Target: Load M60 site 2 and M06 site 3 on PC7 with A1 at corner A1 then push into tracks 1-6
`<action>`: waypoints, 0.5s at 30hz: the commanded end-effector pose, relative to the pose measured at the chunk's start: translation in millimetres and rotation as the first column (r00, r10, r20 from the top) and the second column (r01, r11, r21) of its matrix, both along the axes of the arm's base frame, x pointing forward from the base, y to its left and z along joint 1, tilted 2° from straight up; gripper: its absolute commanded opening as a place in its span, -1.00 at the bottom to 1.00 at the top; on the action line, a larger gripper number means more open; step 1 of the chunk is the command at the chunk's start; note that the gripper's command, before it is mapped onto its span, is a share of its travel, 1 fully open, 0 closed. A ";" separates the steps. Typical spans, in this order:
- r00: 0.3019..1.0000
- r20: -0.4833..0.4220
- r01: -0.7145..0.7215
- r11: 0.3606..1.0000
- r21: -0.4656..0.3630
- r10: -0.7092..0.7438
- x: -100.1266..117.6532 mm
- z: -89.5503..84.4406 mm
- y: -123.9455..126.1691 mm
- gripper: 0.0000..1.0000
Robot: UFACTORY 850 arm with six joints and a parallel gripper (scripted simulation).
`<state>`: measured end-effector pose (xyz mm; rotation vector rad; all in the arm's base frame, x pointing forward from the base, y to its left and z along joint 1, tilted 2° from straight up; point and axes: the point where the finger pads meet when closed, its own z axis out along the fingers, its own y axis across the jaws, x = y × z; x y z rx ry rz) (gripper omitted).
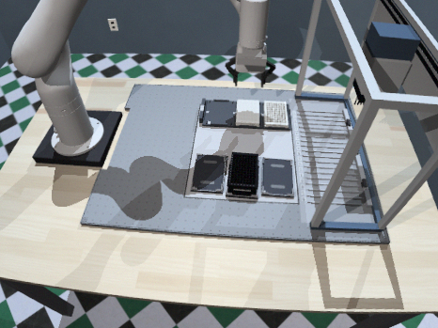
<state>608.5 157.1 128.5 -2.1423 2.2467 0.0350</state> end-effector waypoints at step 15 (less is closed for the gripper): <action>1.000 0.002 0.001 1.000 0.000 -0.001 4.6 3.8 69.1 1.00</action>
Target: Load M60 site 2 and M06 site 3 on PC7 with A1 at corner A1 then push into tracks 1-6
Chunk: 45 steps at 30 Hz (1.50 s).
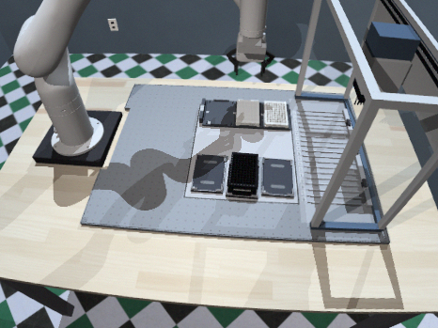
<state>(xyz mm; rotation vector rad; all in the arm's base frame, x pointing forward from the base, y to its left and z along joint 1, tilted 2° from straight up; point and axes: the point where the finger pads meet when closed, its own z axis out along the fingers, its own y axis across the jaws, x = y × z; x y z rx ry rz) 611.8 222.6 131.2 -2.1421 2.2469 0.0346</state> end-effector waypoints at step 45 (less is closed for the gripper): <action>1.000 0.001 0.001 1.000 0.000 -0.001 2.0 -50.5 5.7 1.00</action>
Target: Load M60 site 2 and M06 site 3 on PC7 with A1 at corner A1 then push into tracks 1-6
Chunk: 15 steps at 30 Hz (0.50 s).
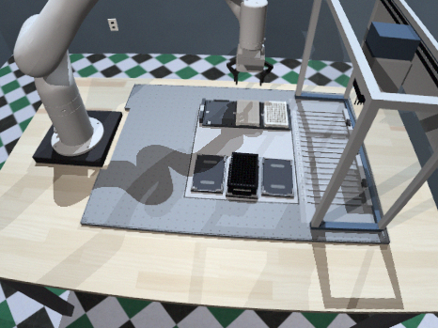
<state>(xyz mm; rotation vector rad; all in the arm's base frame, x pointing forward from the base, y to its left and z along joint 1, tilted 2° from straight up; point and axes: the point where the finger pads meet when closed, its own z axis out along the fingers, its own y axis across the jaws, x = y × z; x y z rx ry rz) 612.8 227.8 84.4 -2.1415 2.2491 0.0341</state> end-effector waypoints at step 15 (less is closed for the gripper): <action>1.000 0.002 0.000 1.000 0.001 0.000 1.3 -25.4 1.4 1.00</action>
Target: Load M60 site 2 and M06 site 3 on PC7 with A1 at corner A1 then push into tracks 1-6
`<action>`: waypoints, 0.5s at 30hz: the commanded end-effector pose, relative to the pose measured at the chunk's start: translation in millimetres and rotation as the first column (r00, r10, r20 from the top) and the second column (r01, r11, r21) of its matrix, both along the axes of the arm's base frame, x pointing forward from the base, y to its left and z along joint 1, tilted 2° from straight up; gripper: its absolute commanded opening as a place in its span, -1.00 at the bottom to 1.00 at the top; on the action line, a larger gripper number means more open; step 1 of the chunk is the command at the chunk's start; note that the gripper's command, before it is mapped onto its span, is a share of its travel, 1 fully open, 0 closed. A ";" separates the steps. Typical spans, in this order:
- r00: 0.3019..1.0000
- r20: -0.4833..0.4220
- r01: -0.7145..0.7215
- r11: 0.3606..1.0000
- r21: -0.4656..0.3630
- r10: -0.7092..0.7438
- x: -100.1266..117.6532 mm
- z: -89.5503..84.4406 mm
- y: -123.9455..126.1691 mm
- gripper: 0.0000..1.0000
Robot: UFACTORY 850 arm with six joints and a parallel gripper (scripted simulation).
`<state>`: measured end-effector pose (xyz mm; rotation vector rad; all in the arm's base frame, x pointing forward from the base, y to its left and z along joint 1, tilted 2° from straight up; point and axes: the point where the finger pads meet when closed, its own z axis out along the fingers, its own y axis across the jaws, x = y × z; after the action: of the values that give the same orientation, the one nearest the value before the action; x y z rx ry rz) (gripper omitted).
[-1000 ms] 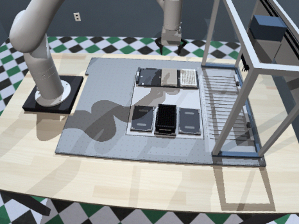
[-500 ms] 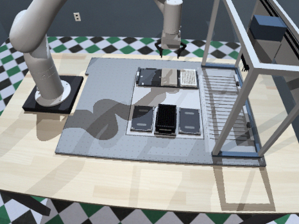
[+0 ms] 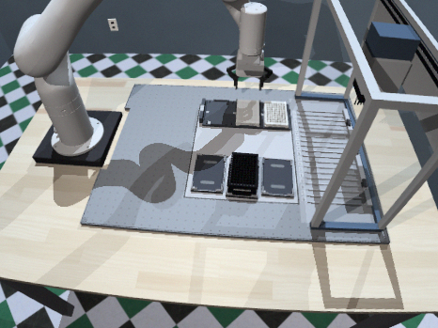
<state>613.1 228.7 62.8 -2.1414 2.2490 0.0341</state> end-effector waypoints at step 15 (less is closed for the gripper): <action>1.000 0.002 0.000 1.000 0.001 0.000 1.2 -25.3 1.4 1.00</action>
<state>613.4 229.6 41.2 -2.1412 2.2488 0.0339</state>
